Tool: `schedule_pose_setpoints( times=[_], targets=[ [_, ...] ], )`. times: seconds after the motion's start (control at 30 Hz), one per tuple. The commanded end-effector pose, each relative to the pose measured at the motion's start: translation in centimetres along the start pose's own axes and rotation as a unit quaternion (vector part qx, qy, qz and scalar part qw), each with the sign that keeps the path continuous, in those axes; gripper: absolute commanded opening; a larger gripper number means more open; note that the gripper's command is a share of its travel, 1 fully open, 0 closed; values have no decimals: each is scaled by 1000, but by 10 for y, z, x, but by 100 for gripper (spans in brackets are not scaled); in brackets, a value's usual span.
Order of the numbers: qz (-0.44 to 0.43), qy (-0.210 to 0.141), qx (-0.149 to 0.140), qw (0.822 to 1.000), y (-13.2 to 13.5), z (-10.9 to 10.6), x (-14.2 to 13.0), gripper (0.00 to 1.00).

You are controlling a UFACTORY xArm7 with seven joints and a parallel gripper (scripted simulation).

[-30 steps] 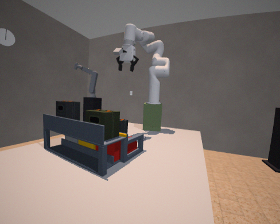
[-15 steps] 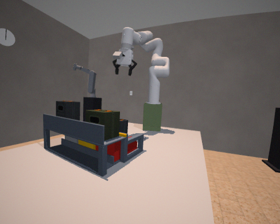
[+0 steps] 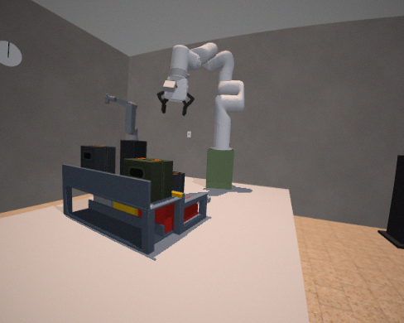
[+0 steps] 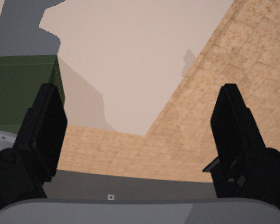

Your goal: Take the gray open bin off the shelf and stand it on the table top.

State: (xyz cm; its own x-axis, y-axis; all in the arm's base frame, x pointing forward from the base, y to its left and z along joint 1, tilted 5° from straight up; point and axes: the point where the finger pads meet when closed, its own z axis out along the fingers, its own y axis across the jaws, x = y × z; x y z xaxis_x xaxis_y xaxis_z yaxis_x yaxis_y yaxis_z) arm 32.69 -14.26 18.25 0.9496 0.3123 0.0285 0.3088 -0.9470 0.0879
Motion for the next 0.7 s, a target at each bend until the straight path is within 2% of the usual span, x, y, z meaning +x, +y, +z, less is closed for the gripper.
schedule_pose_setpoints(
  times=[0.0,0.4,0.57,0.67],
  targets=[
    [-115,10,4,993,13,37,21,100],
    [-115,10,4,993,13,37,21,100],
    [-236,20,4,972,27,75,41,100],
    [-236,20,4,972,27,75,41,100]
  ],
)
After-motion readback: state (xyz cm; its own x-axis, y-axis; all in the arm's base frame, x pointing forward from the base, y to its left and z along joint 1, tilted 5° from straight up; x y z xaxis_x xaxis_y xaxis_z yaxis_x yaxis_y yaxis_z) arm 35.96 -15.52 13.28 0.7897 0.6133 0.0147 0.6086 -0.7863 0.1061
